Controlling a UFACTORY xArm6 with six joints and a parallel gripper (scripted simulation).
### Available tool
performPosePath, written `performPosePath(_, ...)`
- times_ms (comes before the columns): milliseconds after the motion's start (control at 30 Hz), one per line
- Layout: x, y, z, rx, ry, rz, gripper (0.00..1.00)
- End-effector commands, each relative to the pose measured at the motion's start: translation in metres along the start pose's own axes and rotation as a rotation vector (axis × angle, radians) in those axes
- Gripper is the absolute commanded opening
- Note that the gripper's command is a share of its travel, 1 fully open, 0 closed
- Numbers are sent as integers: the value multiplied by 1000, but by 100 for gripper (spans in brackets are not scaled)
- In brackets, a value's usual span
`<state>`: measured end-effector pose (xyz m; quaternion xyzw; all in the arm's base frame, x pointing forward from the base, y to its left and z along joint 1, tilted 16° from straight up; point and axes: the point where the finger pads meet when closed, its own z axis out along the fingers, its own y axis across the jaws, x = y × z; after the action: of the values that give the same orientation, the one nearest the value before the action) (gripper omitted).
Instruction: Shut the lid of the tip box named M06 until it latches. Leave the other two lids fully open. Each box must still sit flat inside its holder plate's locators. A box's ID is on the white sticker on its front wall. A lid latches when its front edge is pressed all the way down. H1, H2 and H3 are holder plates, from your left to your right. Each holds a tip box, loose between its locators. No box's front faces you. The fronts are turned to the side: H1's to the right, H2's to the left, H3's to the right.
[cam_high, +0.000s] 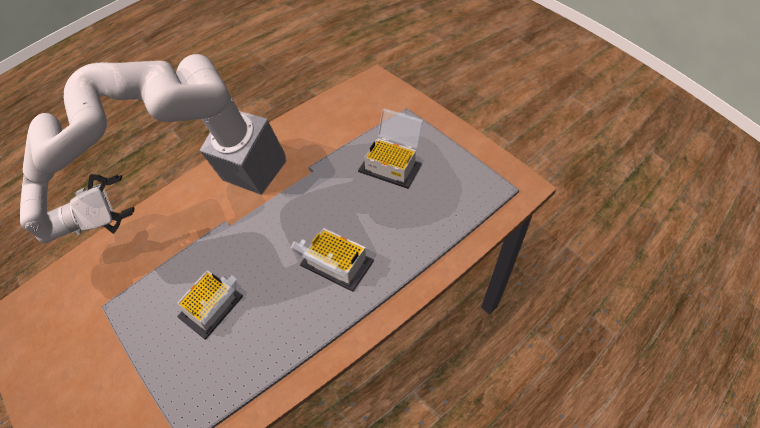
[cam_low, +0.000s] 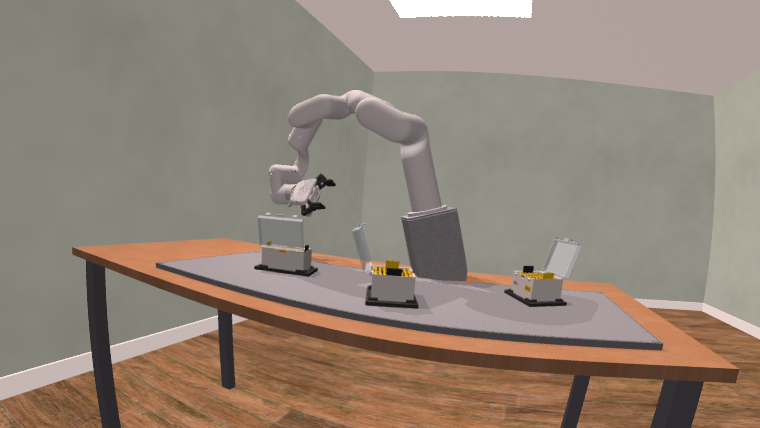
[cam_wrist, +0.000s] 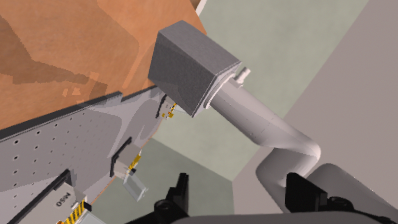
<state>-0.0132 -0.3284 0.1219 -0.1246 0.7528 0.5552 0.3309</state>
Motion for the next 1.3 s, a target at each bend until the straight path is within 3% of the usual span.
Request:
performPosePath(0, -1, 1, -1, 3, 2, -1, 100)
performPosePath(533, -1, 1, -1, 3, 2, -1, 100)
performPosePath(567, -5, -2, 0, 2, 31, -17, 0)
performPosePath(667, -18, -9, 3, 0, 110, -64, 0)
performPosePath(767, -23, -12, 5, 0, 110, -64, 0)
performPosePath(900, -40, -21, 11, -9, 215, -132, 0)
performPosePath(1100, -49, -26, 14, -13, 242, -151, 0)
performPosePath(1200, -61, -33, 20, -23, 319, -206, 0)
performPosePath(1267, -66, -36, 22, -23, 319, -206, 0)
